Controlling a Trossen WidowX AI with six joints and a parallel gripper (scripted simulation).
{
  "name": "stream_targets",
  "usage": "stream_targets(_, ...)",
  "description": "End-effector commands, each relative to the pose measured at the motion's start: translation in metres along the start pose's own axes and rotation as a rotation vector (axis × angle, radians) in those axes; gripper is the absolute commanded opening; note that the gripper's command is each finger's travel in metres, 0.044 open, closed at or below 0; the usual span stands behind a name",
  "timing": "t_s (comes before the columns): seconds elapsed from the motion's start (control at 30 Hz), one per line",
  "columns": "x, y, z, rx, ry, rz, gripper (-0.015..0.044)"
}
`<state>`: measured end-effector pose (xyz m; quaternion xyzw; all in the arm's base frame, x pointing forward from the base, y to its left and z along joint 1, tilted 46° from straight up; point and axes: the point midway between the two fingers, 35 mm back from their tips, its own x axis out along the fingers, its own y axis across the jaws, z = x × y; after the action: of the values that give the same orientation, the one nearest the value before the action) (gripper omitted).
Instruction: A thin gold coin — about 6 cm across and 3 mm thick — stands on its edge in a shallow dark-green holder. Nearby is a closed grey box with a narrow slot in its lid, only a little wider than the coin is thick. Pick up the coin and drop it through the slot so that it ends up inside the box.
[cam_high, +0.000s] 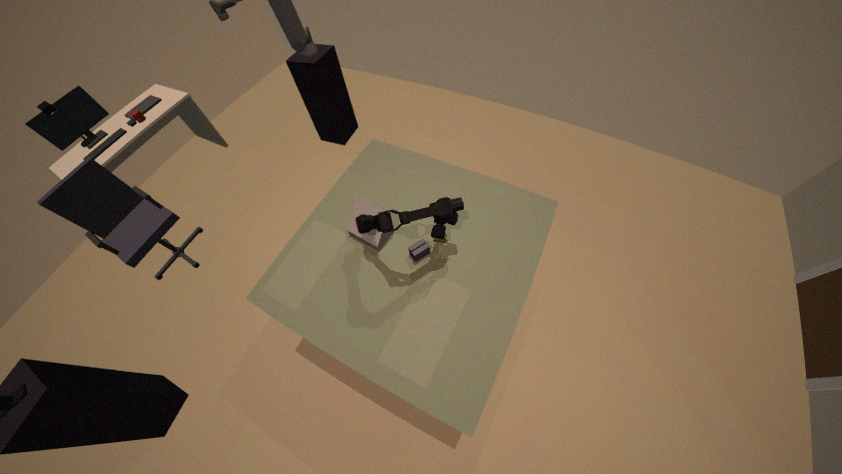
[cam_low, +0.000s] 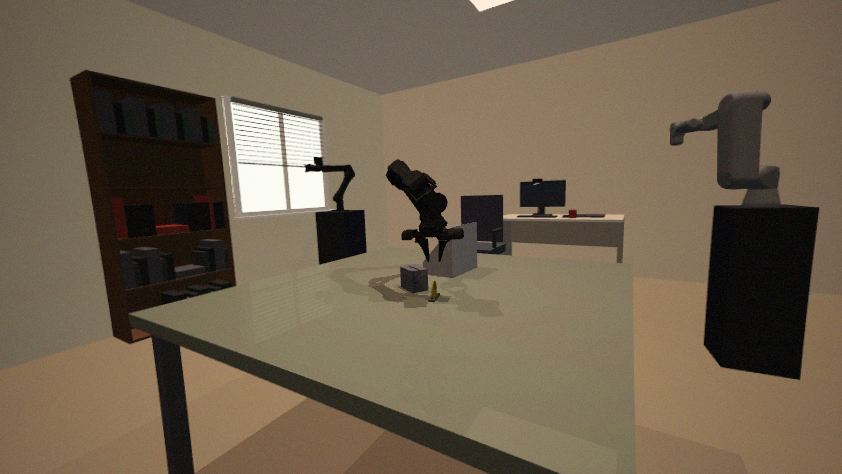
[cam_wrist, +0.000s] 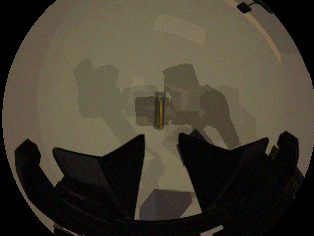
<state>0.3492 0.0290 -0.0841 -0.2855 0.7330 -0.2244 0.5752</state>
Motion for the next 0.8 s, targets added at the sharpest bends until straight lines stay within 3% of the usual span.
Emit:
stream_targets(0.0, -0.002, -0.002, 0.001, 0.037, -0.001, -0.022, 0.0161)
stream_targets(0.2, 0.033, -0.003, 0.000, 0.037, -0.001, -0.024, 0.0161)
stream_targets(0.77, 0.061, -0.004, 0.000, 0.037, -0.001, -0.024, 0.0161)
